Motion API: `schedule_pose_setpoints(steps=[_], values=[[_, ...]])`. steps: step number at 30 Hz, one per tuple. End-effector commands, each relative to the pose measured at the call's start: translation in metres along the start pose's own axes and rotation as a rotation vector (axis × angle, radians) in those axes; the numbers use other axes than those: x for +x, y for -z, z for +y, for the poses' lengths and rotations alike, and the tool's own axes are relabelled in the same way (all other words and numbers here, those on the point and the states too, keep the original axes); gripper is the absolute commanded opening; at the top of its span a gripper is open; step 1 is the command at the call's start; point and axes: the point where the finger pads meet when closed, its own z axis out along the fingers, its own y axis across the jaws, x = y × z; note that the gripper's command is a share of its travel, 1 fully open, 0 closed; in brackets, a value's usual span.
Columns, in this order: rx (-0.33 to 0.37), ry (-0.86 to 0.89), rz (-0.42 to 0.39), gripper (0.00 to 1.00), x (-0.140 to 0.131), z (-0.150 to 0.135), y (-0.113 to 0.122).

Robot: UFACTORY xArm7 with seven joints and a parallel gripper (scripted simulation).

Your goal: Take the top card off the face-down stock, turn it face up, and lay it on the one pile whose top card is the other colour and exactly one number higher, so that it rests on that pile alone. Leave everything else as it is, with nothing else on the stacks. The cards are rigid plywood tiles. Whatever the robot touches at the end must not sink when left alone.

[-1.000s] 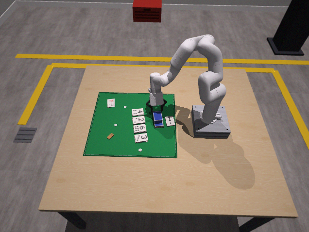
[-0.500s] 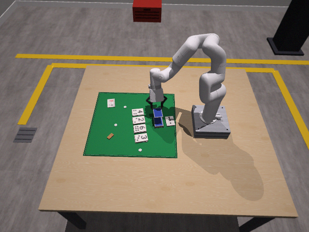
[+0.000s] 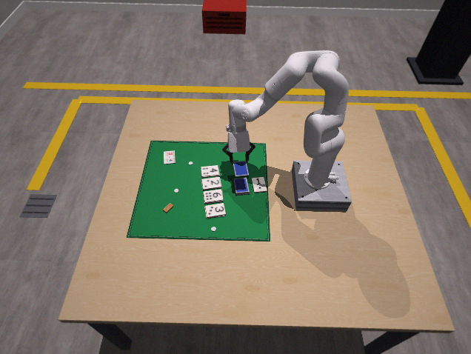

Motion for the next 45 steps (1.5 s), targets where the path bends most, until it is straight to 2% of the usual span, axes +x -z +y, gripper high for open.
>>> schedule_pose_setpoints(steps=[1,29,38,45], values=[[0.003,0.001,0.002,0.74,-0.001,-0.001,0.004],[0.003,0.001,0.002,0.74,-0.005,-0.001,0.003],[0.003,0.001,0.002,0.74,-0.023,-0.001,-0.004],[0.003,0.001,0.002,0.74,-0.059,0.0,-0.019]])
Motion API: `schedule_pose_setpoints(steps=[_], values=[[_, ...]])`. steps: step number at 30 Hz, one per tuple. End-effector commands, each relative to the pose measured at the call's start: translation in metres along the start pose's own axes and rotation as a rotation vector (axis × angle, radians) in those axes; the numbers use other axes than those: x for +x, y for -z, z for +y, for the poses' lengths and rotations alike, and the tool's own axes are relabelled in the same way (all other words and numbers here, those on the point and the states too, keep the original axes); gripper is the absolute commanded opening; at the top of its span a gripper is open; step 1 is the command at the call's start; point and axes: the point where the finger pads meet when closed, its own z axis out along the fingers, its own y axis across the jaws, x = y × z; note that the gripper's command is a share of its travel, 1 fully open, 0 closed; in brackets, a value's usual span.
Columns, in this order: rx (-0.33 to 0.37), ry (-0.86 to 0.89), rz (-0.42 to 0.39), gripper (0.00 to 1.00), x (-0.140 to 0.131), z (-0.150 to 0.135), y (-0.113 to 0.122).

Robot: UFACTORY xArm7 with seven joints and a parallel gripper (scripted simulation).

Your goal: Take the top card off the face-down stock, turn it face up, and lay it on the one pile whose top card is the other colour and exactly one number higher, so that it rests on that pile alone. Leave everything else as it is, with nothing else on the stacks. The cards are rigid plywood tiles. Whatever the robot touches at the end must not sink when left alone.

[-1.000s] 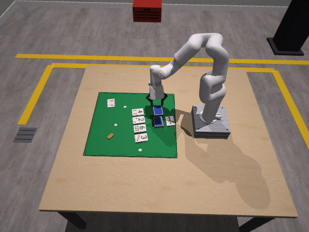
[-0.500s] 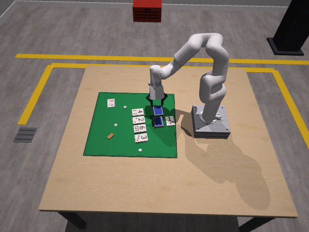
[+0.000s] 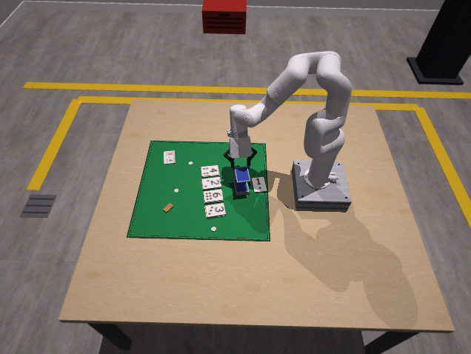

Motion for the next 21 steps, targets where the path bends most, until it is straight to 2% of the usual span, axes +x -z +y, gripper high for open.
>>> schedule_pose_setpoints(steps=[1,8,10,21], values=[[0.004,0.002,0.002,0.74,-0.028,-0.001,-0.01],[0.004,0.002,0.002,0.74,-0.068,0.0,-0.026],[0.004,0.002,0.002,0.74,-0.068,0.0,-0.026],[0.004,0.002,0.002,0.74,-0.105,0.0,-0.041]])
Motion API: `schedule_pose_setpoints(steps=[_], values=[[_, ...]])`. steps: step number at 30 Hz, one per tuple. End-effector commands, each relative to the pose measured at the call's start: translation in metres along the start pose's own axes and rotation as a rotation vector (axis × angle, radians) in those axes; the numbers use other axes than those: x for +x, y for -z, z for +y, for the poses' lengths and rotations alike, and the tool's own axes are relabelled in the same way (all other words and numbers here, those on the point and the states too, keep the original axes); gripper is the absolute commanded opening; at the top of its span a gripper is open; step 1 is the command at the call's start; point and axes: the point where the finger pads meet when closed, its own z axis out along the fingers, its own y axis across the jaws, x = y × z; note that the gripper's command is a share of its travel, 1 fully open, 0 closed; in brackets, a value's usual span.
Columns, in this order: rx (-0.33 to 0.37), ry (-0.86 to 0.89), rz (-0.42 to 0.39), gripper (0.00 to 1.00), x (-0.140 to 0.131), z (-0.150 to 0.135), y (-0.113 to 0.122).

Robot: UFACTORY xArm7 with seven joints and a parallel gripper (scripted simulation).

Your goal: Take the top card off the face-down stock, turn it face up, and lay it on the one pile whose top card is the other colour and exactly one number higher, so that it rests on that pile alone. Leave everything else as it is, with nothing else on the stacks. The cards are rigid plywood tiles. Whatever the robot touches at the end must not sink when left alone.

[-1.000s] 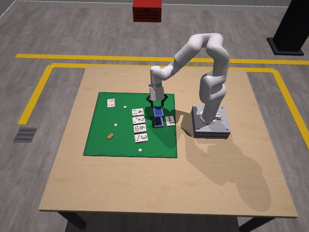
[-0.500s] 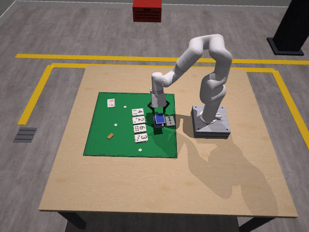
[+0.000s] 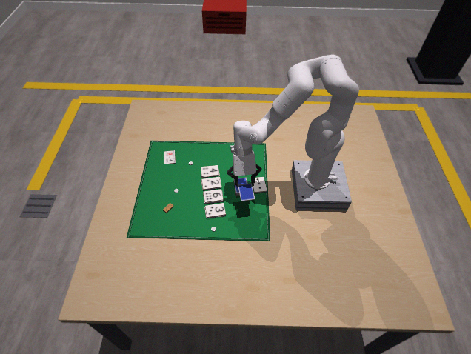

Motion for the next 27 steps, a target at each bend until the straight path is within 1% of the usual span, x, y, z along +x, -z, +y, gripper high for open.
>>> schedule_pose_setpoints(steps=[1,27], values=[[0.005,0.0,0.001,0.74,-0.0109,-0.0017,-0.0031],[0.005,0.0,0.001,0.74,-0.0107,-0.0017,-0.0099]])
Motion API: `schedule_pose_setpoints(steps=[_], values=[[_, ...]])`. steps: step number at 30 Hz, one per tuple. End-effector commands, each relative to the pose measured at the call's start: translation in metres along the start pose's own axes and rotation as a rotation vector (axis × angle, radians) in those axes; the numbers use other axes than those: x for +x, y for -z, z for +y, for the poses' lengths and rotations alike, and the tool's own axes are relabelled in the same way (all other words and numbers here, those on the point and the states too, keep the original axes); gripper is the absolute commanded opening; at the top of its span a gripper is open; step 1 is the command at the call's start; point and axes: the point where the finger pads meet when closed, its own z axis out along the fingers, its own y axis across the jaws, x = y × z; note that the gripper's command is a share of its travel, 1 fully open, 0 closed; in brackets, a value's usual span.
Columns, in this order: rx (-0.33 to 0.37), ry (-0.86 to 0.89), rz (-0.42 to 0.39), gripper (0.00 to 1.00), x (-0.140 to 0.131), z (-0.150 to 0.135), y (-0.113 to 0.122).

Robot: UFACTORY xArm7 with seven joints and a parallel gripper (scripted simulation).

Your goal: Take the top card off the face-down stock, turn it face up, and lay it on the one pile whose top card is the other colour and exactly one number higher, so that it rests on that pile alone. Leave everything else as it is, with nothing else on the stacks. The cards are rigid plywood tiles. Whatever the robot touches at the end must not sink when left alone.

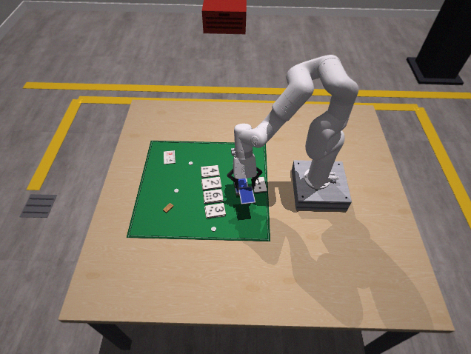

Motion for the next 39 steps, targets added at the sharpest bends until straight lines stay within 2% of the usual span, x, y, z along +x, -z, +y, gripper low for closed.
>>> schedule_pose_setpoints(steps=[1,22,30,39], values=[[0.003,0.001,0.001,0.74,0.0008,-0.0013,-0.0014],[0.003,0.001,0.021,0.74,0.0009,-0.0014,-0.0024],[0.003,0.001,0.063,0.74,0.0002,-0.0014,-0.0024],[0.003,0.001,0.182,0.74,-0.0018,-0.0013,-0.0027]])
